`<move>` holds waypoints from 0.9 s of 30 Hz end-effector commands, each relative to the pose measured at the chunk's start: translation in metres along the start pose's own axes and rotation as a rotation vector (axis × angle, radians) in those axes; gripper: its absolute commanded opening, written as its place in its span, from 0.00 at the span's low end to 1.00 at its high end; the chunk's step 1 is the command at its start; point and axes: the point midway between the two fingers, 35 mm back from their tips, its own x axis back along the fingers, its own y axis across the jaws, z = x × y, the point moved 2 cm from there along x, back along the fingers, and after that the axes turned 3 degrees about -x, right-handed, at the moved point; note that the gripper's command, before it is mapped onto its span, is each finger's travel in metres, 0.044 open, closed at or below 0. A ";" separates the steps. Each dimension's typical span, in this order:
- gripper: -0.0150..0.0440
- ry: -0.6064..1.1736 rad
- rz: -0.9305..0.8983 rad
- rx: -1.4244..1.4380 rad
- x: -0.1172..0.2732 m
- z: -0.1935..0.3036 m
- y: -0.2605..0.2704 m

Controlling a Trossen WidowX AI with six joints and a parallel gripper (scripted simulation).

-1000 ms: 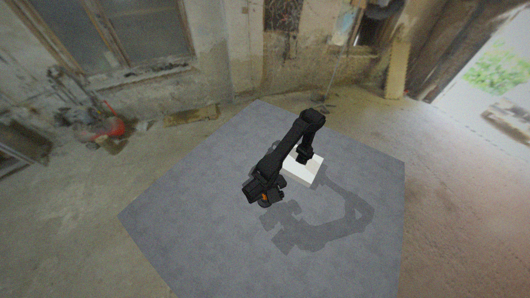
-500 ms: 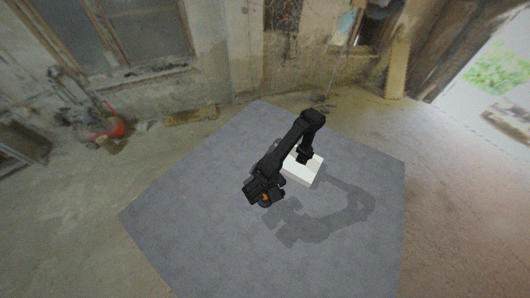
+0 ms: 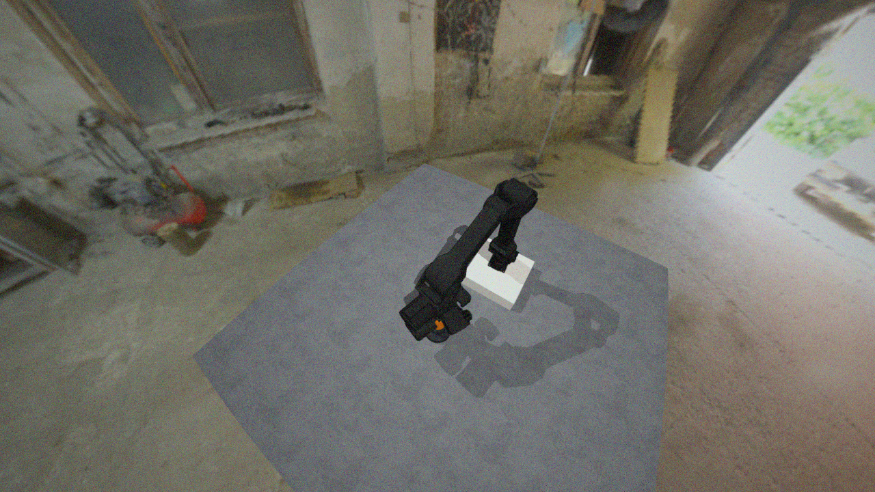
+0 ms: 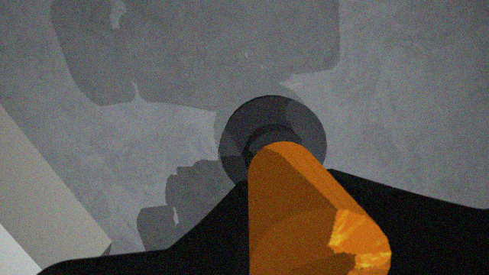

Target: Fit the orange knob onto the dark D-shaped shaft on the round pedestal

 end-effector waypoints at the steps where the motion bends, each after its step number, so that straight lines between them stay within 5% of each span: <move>1: 0.25 -0.002 0.002 0.005 0.000 -0.001 0.000; 27: 0.25 -0.002 0.002 0.215 0.000 0.000 0.000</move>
